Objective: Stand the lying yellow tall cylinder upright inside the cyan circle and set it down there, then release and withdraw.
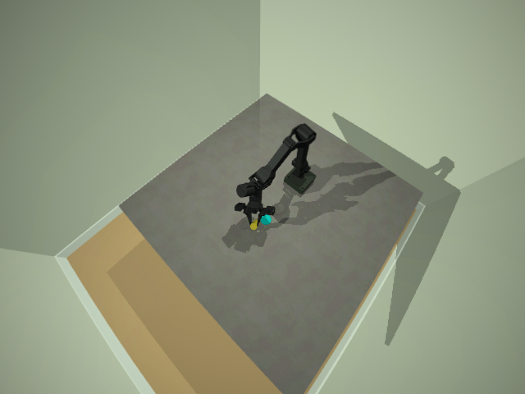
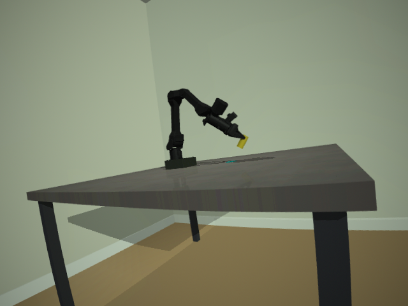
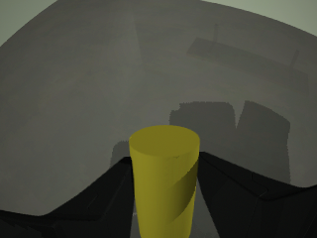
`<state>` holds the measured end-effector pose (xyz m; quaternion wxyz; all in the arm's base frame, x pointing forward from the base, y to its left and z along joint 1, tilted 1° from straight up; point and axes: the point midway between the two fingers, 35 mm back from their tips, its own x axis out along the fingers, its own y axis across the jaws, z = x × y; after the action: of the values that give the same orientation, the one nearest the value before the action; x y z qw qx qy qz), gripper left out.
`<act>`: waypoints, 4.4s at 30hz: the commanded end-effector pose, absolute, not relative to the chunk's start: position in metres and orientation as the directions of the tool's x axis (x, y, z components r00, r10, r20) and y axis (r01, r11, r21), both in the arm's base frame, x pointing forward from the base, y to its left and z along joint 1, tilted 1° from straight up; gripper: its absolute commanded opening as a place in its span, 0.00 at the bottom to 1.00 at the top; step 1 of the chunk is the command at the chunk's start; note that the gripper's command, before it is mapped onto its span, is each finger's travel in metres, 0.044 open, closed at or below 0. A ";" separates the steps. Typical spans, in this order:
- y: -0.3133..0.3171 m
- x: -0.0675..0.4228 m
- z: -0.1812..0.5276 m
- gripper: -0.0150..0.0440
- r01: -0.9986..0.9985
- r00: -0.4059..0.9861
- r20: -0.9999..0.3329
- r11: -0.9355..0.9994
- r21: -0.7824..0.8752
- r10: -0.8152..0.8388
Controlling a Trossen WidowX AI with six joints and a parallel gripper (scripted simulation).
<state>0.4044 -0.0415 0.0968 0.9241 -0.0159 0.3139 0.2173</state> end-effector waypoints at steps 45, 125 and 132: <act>-0.048 0.382 0.107 0.43 -0.468 0.812 -0.342 0.878 0.105 0.474; -0.035 0.309 0.126 0.43 -0.600 0.799 -0.067 0.800 -0.024 0.598; -0.035 0.309 0.126 0.43 -0.600 0.799 -0.067 0.800 -0.024 0.598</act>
<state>0.3094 -0.0352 0.1255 0.9487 -0.0228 0.0286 0.3141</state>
